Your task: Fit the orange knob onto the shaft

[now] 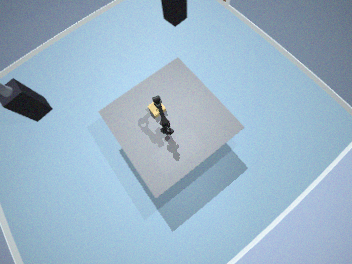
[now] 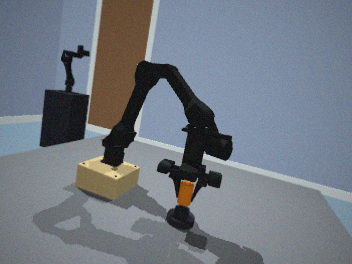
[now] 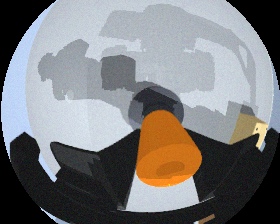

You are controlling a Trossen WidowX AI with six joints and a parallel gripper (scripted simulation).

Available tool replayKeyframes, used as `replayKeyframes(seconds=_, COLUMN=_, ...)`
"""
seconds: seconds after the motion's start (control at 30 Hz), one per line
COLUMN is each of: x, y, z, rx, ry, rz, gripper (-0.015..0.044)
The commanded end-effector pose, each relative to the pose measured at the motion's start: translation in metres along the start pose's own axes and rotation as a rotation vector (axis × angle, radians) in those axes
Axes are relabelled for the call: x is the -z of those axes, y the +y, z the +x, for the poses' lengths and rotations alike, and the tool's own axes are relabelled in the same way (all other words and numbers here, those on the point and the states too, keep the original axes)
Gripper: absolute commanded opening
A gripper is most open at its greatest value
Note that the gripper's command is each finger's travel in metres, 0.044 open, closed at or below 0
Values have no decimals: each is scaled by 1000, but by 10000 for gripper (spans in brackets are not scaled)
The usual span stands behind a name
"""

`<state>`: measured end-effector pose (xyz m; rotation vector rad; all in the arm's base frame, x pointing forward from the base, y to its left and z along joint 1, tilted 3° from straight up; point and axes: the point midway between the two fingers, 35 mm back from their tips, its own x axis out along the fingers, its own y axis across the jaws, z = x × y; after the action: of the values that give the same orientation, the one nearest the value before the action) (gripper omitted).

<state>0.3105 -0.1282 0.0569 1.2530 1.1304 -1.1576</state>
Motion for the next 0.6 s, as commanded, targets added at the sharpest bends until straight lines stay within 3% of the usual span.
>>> replayKeyframes(seconds=0.0, x=0, y=-1, z=1, rx=-3, ry=-2, rz=7, gripper=0)
replayKeyframes(seconds=0.4, x=-1, y=0, z=-4, rx=-4, ry=-2, rz=7, gripper=0)
replayKeyframes(seconds=0.57, x=-1, y=1, z=-4, rx=-4, ry=-2, rz=132, gripper=0)
